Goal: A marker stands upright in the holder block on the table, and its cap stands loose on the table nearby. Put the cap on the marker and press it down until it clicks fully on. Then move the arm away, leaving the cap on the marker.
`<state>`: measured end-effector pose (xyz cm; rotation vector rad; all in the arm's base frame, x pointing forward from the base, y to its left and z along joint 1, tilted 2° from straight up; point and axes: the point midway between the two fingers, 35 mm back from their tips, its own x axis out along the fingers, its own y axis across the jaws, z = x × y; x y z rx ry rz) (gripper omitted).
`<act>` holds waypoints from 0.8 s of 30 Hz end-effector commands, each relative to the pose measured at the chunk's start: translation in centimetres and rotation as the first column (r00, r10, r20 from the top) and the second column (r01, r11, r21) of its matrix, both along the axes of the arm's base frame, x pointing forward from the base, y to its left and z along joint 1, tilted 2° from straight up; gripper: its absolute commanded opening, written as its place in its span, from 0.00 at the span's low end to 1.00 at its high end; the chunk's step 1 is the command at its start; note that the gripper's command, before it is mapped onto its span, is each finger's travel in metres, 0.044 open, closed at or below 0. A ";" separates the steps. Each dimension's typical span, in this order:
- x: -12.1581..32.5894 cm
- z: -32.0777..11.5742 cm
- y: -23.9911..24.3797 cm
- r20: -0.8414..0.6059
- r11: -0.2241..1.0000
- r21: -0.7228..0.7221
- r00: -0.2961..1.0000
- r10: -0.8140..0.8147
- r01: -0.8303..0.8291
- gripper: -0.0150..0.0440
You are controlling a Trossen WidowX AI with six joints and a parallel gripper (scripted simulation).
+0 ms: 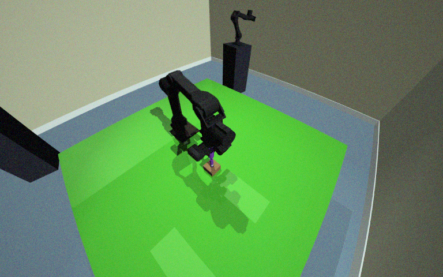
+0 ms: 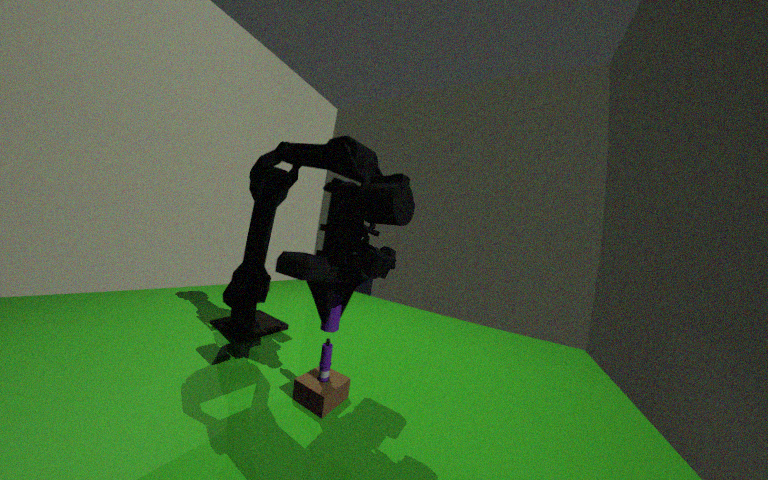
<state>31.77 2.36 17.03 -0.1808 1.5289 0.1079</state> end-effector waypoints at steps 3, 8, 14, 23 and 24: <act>0.1 -0.3 0.0 0.003 1.000 0.006 1.000 0.005 -0.005 0.25; 0.1 -0.5 0.0 0.003 1.000 0.006 1.000 0.005 -0.005 0.25; 0.2 -1.4 0.0 0.003 1.000 0.006 1.000 0.005 -0.005 0.25; 0.3 -2.9 -0.1 0.003 1.000 0.006 1.000 0.005 -0.005 0.25; 0.3 -3.1 -0.1 0.003 1.000 0.006 1.000 0.005 -0.005 0.25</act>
